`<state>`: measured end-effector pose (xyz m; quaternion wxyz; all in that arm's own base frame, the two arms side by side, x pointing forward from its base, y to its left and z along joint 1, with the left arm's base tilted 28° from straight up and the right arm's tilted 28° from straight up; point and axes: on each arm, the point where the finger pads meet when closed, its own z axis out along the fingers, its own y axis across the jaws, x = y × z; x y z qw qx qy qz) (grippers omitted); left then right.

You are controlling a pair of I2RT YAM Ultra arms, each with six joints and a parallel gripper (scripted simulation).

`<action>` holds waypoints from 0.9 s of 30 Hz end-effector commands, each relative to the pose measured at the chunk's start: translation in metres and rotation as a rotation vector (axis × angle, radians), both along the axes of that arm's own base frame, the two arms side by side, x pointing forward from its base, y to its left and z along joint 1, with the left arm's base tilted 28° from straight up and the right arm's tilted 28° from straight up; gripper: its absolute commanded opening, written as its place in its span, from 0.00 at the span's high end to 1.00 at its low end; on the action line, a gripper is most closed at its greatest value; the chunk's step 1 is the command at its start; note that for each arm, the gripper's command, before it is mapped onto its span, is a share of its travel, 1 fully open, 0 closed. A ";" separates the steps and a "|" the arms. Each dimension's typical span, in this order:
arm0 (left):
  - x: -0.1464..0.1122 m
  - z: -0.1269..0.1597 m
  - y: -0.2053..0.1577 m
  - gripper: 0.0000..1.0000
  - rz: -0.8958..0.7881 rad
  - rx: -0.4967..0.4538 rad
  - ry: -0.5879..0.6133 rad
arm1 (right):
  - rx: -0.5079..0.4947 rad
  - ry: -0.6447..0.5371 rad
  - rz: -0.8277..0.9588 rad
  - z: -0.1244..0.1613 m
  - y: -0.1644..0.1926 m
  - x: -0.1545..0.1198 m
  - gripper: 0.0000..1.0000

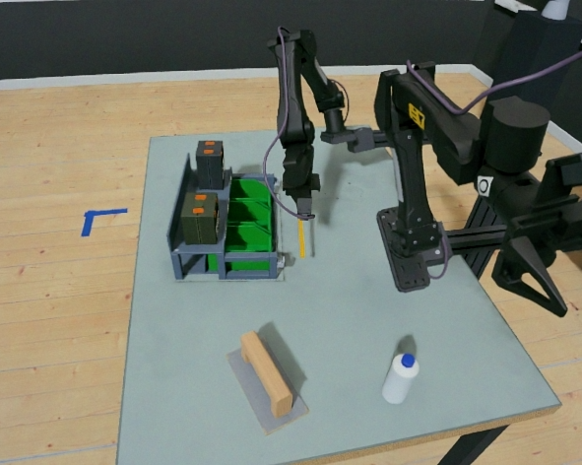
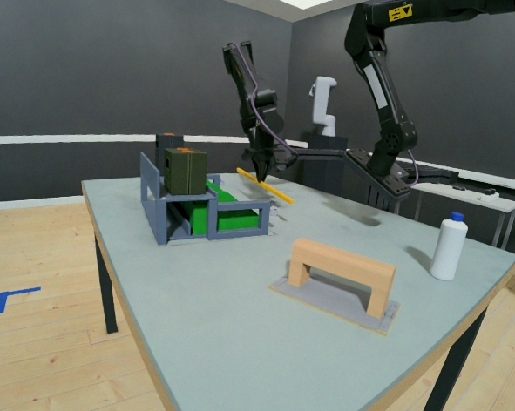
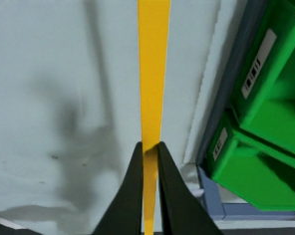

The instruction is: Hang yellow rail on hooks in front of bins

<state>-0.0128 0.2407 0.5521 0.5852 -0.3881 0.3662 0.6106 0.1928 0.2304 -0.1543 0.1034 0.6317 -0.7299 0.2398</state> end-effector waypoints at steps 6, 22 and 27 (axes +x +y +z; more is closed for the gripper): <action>-0.001 -0.002 -0.009 0.00 0.010 0.002 0.007 | 0.071 -0.023 0.020 0.019 0.031 0.002 1.00; -0.001 -0.002 -0.009 0.00 0.010 0.002 0.007 | 0.094 -0.035 0.023 0.025 0.038 0.005 1.00; -0.001 -0.002 -0.009 0.00 0.010 0.002 0.007 | 0.096 -0.036 0.023 0.025 0.039 0.005 1.00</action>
